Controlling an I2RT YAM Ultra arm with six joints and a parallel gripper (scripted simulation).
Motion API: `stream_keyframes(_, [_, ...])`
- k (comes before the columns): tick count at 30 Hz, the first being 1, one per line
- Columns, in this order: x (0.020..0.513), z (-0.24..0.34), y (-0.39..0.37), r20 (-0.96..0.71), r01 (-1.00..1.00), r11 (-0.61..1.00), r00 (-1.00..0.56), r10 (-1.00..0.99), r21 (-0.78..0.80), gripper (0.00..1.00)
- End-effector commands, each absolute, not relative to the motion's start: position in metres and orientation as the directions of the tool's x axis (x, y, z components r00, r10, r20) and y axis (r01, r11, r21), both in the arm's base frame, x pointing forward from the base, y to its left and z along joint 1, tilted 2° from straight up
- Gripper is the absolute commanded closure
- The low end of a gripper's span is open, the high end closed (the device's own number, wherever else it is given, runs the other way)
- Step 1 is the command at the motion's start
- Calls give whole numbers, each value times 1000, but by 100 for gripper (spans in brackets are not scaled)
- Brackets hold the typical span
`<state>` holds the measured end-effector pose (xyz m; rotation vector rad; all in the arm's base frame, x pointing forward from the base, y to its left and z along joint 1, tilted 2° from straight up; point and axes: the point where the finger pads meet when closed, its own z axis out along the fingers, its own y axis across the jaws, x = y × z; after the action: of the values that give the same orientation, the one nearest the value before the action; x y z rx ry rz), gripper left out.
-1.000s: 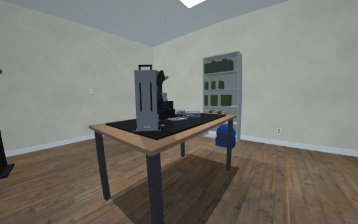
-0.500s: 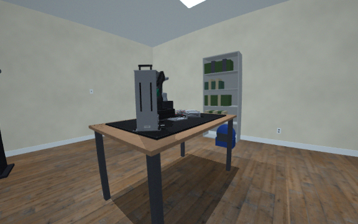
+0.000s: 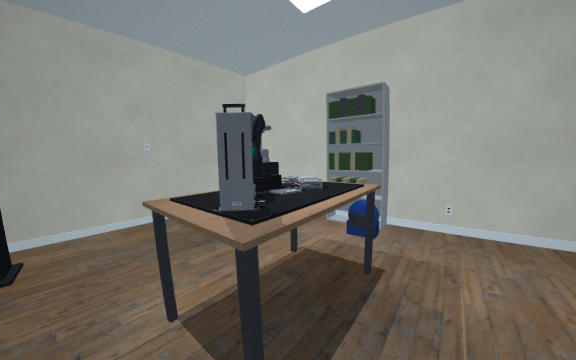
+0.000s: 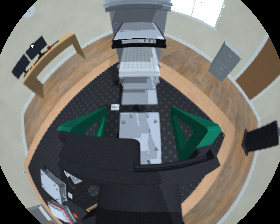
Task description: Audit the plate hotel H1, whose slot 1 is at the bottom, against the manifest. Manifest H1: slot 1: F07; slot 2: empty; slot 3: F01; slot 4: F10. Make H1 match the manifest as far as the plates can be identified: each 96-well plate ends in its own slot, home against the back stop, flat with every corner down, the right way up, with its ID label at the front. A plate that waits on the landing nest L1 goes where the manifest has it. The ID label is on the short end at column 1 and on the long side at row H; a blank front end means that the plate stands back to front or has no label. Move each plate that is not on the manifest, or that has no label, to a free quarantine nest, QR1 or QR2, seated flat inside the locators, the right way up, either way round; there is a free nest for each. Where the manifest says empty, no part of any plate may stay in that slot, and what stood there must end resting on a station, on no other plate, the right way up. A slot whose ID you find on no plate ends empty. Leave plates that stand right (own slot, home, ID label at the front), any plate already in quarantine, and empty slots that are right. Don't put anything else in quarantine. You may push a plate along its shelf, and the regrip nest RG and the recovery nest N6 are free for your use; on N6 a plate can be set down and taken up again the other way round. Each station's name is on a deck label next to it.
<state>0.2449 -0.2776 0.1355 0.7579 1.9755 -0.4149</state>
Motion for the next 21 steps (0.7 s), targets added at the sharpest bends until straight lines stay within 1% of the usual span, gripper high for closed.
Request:
stream_keyframes(1, [249,145,-282,-892,658,753,-336,302,8,0])
stream_keyframes(21, [253,119,-286,-892,658,753,-336,303,8,0])
